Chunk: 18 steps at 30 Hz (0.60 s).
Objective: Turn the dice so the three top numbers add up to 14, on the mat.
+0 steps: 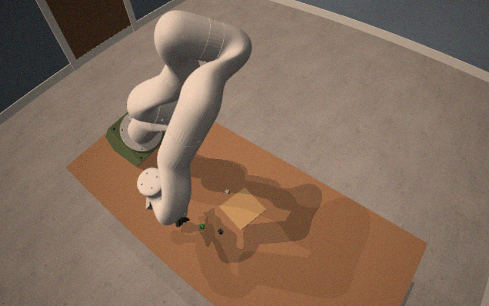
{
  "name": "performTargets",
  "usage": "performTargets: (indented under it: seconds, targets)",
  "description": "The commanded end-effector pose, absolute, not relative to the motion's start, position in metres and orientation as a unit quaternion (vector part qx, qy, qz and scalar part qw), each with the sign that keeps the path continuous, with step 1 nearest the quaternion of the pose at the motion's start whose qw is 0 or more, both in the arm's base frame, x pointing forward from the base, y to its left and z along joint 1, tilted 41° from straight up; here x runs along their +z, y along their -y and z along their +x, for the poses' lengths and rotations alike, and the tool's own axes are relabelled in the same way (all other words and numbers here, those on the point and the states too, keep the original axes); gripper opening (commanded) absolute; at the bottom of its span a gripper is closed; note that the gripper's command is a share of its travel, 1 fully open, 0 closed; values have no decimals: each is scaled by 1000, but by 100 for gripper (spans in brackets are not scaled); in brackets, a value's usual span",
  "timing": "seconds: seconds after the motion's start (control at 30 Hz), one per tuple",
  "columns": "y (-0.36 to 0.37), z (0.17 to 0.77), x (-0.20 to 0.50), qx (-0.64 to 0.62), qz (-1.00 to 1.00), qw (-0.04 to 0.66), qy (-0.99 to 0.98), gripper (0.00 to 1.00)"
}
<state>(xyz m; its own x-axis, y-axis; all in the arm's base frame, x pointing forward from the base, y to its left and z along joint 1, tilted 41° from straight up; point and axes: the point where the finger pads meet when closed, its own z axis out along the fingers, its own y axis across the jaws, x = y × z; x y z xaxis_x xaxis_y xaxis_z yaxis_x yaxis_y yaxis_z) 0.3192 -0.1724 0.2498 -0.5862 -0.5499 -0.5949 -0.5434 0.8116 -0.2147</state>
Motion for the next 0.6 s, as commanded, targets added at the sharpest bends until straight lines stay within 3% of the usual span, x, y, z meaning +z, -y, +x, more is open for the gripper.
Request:
performTargets:
  seconds: [0.0,0.57]
  targets:
    - [180,322,264,-81,-318,328,-886,100]
    - [186,321,277,-135,-325,319,-880,100]
